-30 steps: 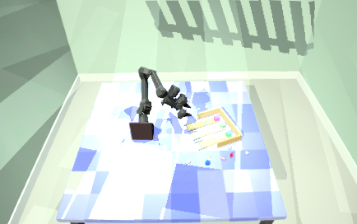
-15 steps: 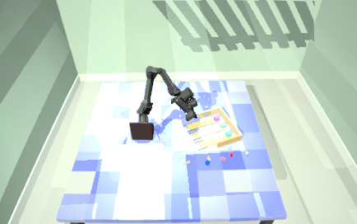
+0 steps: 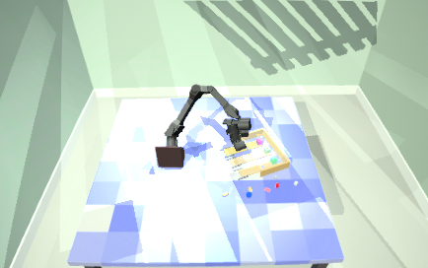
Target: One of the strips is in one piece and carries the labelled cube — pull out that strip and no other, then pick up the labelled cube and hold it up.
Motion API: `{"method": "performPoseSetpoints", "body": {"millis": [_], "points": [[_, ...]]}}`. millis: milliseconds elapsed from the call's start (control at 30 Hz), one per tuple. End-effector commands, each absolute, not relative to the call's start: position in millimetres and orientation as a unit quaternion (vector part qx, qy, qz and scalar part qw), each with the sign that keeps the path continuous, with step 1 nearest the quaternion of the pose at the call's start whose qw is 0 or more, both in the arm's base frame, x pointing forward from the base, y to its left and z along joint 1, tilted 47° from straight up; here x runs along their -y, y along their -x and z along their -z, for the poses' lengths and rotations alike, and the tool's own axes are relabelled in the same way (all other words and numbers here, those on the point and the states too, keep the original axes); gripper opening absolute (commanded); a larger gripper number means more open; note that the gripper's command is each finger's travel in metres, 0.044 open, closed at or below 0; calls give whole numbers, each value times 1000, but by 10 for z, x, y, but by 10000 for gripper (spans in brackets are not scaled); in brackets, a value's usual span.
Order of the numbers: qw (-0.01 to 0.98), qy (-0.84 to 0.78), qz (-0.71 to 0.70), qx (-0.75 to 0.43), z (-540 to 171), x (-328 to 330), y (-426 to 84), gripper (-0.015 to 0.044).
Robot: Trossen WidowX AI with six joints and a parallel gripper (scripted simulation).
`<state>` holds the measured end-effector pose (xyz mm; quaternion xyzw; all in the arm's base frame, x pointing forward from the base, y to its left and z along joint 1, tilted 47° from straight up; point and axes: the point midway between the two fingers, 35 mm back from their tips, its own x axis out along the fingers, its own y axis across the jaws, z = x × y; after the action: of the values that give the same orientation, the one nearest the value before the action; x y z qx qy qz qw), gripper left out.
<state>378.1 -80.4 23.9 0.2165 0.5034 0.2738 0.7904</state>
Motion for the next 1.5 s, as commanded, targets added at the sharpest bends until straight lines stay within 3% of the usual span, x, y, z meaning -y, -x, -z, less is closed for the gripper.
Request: {"method": "performPoseSetpoints", "body": {"millis": [0,1467], "points": [[729,-175,-357,-558,-25,560,-3798,0],[729,-176,-357,-557,384,171,-3848,0]]}}
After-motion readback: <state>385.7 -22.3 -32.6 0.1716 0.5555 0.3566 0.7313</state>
